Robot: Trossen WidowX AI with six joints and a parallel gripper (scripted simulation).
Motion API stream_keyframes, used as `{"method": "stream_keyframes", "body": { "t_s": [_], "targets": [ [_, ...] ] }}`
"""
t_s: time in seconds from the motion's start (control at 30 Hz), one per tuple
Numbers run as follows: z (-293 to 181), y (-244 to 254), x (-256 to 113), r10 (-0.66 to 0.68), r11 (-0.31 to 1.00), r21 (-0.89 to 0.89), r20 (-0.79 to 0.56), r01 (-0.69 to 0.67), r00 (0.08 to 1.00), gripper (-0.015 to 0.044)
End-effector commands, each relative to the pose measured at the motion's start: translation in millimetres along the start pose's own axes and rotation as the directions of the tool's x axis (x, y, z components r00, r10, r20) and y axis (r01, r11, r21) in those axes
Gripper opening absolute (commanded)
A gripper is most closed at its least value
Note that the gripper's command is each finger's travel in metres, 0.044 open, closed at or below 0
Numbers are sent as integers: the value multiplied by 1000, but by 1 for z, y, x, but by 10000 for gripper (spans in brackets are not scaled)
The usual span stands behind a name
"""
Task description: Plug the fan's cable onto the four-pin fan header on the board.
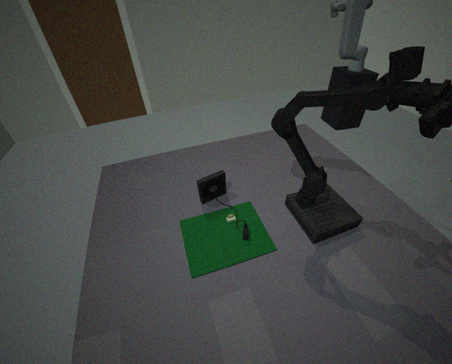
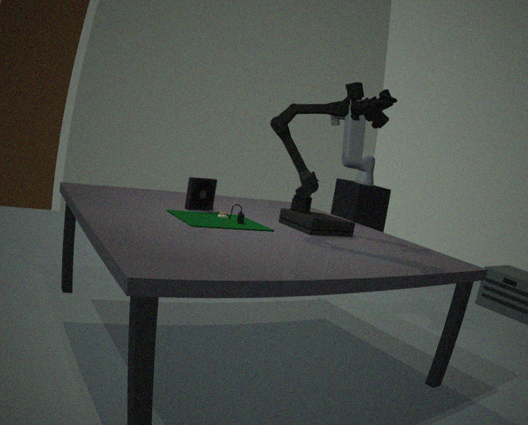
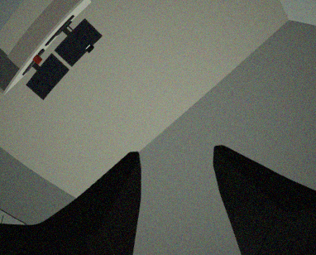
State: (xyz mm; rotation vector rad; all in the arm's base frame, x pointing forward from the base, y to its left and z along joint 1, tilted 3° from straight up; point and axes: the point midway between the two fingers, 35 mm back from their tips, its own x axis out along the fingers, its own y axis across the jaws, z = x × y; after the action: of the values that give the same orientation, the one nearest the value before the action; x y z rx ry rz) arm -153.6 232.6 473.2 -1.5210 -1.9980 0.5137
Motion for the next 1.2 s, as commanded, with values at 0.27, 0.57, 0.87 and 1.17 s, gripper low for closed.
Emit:
{"method": "stream_keyframes", "body": {
  "t_s": [0.27,0.57,0.87,1.17],
  "targets": [
    [8,41,26,137,964,228,6,-135,991,402],
    [10,133,55,407,703,633,14,-323,913,440],
    [2,200,56,580,437,837,18,-330,814,440],
    [-10,274,40,747,120,976,33,-183,664,440]
  ]
}}
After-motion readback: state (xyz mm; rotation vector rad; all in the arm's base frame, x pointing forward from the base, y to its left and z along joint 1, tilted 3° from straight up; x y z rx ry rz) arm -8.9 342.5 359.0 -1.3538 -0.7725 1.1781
